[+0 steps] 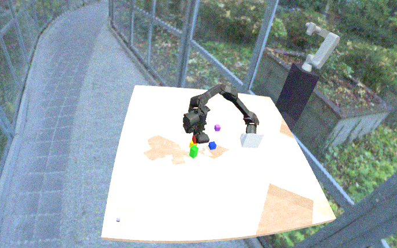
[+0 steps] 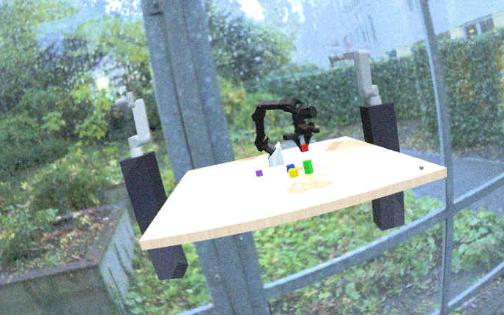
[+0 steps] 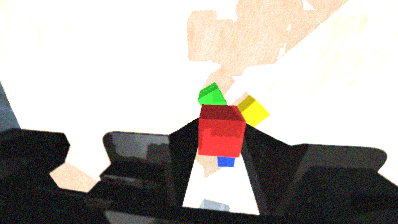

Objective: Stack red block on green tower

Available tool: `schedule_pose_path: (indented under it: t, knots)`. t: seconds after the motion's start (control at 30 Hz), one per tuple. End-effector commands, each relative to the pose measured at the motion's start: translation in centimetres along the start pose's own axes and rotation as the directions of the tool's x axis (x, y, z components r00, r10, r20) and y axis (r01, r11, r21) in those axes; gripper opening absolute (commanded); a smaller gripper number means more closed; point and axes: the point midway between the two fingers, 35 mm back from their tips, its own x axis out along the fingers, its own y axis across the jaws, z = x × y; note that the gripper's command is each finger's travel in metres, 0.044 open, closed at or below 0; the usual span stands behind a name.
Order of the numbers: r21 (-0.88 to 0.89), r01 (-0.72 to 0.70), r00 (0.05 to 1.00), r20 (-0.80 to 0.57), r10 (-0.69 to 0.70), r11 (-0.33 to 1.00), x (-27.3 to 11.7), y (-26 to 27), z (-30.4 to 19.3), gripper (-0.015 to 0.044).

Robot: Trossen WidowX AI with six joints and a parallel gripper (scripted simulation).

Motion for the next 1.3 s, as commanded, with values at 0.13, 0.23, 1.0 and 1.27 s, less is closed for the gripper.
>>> schedule_pose_path:
  t: [0.13, 0.23, 1.0, 1.27]
  knots:
    - [0.01, -0.005, 1.0, 0.001, 0.005, 1.0, 1.9, 0.2, 0.3, 0.0]
    - [0.01, -0.005, 1.0, 0.001, 0.005, 1.0, 1.9, 0.2, 0.3, 0.0]
    - [0.011, -0.004, 1.0, 0.001, 0.004, 1.0, 5.0, 0.3, 0.2, 0.0]
    - [0.011, -0.004, 1.0, 0.001, 0.004, 1.0, 5.0, 0.3, 0.2, 0.0]
